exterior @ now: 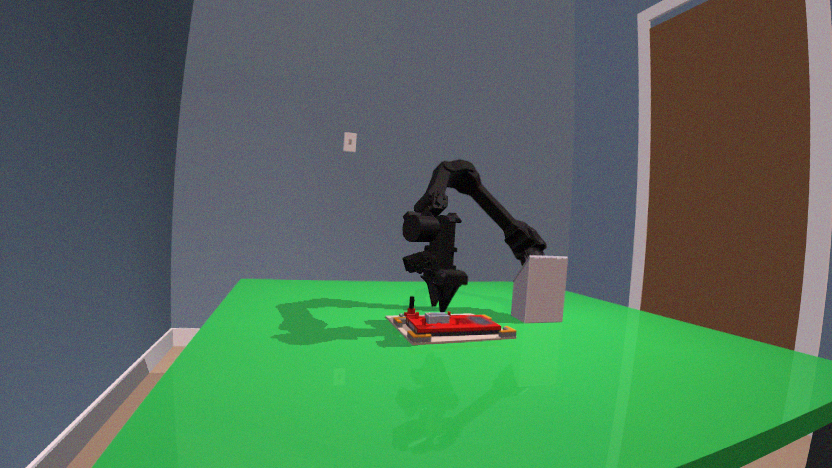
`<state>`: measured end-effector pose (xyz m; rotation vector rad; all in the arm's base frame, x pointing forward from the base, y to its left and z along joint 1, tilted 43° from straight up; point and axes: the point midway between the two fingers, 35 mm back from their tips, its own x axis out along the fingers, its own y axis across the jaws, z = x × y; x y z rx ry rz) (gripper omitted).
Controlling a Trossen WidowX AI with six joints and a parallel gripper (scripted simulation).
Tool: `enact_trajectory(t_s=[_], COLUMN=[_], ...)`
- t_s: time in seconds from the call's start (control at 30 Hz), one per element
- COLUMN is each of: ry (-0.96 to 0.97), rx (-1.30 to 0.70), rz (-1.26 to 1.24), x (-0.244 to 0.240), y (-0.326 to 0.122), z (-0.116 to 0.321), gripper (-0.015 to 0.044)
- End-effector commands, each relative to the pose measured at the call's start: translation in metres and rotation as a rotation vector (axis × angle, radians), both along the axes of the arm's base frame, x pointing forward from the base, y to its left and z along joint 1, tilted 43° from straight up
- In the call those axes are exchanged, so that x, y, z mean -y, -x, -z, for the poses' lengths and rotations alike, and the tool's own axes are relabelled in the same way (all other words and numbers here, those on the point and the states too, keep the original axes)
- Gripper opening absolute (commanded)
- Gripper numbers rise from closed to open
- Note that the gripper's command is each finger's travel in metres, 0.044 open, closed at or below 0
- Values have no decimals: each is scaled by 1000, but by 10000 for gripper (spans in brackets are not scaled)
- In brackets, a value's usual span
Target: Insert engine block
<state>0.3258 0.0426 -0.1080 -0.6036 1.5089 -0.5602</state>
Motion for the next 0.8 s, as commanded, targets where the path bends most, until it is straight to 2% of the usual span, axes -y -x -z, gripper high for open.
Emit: enact_trajectory(t_s=[0.0, 0.23, 0.77], ry=[-4, -4, -4], rx=[5, 5, 5], rz=[4, 4, 4], x=[-1, -1, -1], y=[-1, -1, -1], z=[-1, -1, -1], gripper=[177, 0, 0])
